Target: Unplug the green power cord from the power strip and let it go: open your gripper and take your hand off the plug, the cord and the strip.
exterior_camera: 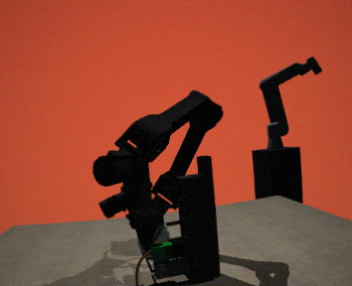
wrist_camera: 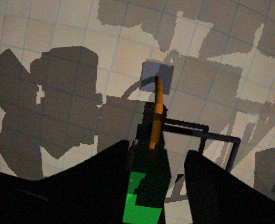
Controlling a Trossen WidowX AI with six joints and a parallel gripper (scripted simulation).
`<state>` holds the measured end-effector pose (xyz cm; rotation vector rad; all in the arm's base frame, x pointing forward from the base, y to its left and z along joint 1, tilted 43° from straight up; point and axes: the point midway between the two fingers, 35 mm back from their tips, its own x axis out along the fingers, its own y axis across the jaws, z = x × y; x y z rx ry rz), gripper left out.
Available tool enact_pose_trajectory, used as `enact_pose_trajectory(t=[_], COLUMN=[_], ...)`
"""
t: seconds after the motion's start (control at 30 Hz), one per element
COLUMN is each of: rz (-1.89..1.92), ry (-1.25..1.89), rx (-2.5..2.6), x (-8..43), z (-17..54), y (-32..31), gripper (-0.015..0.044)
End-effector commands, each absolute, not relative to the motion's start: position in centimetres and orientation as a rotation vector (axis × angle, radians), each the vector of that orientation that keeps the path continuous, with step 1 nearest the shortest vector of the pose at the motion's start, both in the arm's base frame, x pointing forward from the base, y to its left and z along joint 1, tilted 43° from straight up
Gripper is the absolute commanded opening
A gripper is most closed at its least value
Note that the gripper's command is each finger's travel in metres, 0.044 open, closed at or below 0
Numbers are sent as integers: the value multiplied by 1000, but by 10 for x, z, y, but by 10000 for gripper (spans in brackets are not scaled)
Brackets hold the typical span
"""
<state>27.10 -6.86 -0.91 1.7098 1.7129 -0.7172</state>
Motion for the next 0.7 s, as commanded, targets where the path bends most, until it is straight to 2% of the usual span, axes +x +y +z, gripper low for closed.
enact_pose_trajectory(t=[0.0,0.67], rz=[-719,-718], ry=[1711,1712], rx=[1717,1718], x=[271,271], z=[-4,6], y=[-64,-46], gripper=[160,160])
